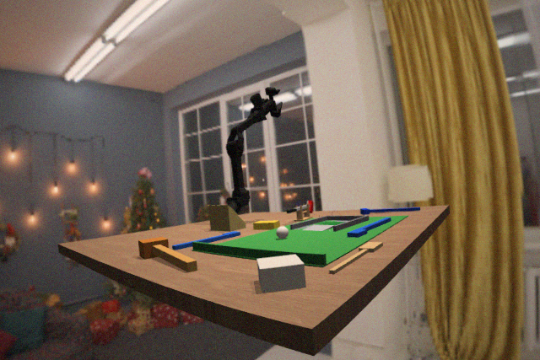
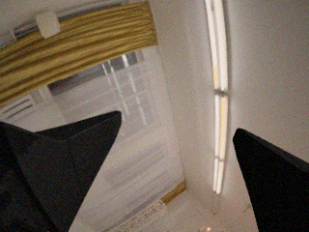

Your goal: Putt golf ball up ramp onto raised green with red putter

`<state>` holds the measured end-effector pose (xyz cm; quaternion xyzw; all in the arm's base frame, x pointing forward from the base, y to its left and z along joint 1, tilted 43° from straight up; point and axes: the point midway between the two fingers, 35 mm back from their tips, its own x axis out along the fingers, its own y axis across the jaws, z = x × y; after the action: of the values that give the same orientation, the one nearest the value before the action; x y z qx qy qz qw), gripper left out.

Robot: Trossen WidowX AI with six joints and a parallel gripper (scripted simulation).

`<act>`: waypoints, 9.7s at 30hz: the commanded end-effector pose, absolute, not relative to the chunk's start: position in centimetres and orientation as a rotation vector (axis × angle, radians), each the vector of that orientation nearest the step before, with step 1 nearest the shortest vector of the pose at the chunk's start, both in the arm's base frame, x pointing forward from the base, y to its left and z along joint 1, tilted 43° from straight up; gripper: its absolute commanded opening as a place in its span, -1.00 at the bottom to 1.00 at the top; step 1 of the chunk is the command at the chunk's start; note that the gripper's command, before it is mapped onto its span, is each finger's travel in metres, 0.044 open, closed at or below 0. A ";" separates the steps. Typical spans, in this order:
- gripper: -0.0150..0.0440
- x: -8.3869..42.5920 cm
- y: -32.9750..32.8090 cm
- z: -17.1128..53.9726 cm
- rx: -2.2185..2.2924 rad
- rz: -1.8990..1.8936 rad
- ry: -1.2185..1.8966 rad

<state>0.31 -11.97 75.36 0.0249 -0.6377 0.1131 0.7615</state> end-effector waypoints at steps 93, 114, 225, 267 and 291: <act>1.00 24.1 8.9 13.5 -0.540 1.480 0.340; 0.47 24.4 10.1 12.3 -0.549 1.479 0.336; -0.49 18.2 -21.1 -6.7 0.758 0.382 1.474; -0.49 17.9 -21.4 -10.8 0.756 0.381 1.474; -0.49 20.8 -12.2 -0.8 0.764 0.388 1.473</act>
<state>20.70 -11.62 -1.47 0.3367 0.6544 0.1749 0.6540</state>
